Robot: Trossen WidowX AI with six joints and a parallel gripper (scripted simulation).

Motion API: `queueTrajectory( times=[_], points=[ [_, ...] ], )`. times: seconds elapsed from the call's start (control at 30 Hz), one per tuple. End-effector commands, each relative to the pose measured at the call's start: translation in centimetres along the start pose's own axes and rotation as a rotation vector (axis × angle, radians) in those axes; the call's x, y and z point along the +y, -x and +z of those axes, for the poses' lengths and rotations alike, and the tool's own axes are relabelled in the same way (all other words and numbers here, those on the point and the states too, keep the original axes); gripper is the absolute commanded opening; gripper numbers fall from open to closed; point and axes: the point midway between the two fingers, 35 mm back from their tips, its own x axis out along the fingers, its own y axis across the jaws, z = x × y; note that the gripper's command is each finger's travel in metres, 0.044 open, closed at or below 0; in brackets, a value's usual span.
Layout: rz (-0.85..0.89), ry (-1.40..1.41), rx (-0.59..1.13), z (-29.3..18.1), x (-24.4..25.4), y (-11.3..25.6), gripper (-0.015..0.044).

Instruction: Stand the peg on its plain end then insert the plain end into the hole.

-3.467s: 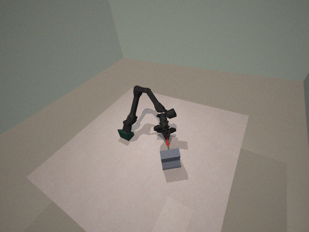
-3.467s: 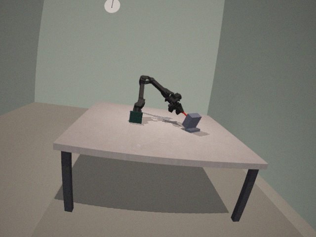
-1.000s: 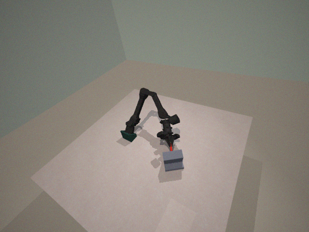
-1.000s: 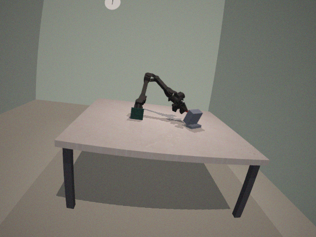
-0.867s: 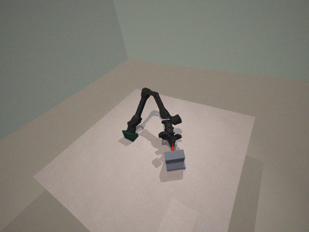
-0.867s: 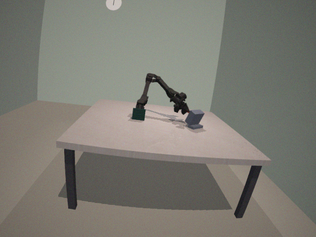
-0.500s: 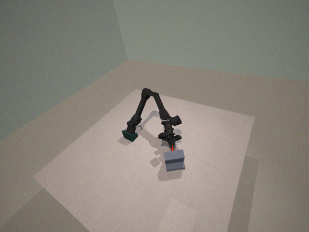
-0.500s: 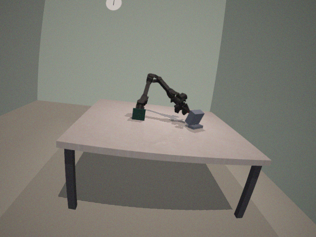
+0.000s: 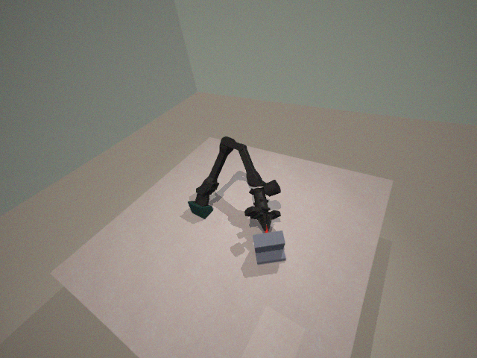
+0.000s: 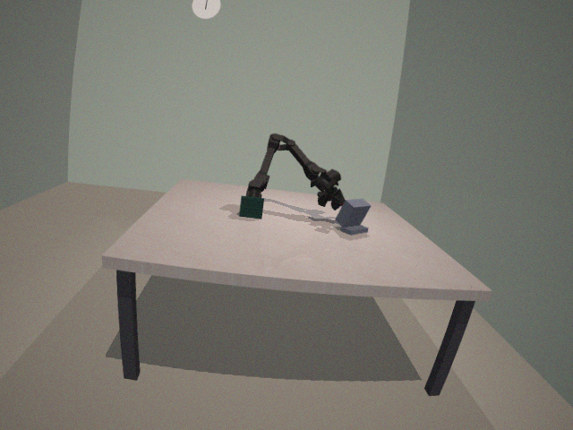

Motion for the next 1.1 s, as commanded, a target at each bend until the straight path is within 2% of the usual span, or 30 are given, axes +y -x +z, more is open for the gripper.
queueTrajectory(
  times=[0.0,0.57,1.07],
  points=[
    [-0.001,0.006,-0.003,0.09,-0.03,-0.35,0.0],
    [0.001,0.0,-0.001,0.04,0.0,-0.41,0.0],
    [0.001,0.0,-0.002,0.02,-0.01,-0.27,0.0394]
  ],
)
